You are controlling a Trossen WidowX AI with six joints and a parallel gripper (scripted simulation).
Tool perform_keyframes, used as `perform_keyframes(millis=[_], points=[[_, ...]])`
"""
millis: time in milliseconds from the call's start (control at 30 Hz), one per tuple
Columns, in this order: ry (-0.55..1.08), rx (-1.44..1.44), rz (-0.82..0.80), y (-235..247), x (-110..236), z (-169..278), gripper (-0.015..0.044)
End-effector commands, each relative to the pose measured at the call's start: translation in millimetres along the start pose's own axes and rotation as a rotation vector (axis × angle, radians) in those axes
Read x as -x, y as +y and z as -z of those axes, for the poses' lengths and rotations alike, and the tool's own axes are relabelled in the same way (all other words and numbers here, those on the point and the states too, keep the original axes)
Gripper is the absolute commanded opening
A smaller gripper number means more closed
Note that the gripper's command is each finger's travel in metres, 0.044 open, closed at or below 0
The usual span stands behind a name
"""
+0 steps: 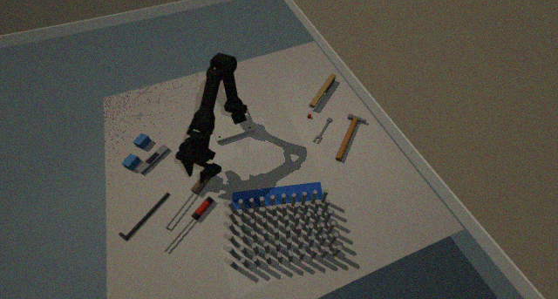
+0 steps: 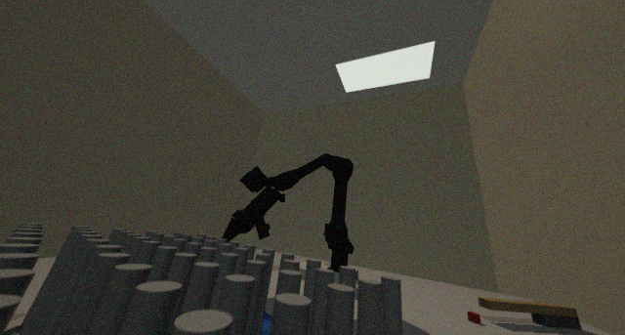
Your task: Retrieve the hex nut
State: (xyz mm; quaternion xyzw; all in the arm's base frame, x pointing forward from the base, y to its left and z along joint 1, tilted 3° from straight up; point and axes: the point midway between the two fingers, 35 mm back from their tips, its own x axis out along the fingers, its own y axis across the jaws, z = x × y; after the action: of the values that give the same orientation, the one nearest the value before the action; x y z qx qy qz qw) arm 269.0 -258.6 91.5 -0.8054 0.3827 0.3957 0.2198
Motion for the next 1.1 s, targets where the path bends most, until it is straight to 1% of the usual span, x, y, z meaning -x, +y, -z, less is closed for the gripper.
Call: perform_keyframes(millis=[0,1067], points=[[-0.006,-0.001,-0.003,0,-6,-5,0.0280],[-0.007,-0.001,-0.003,0,-49,-34,0.0280]])
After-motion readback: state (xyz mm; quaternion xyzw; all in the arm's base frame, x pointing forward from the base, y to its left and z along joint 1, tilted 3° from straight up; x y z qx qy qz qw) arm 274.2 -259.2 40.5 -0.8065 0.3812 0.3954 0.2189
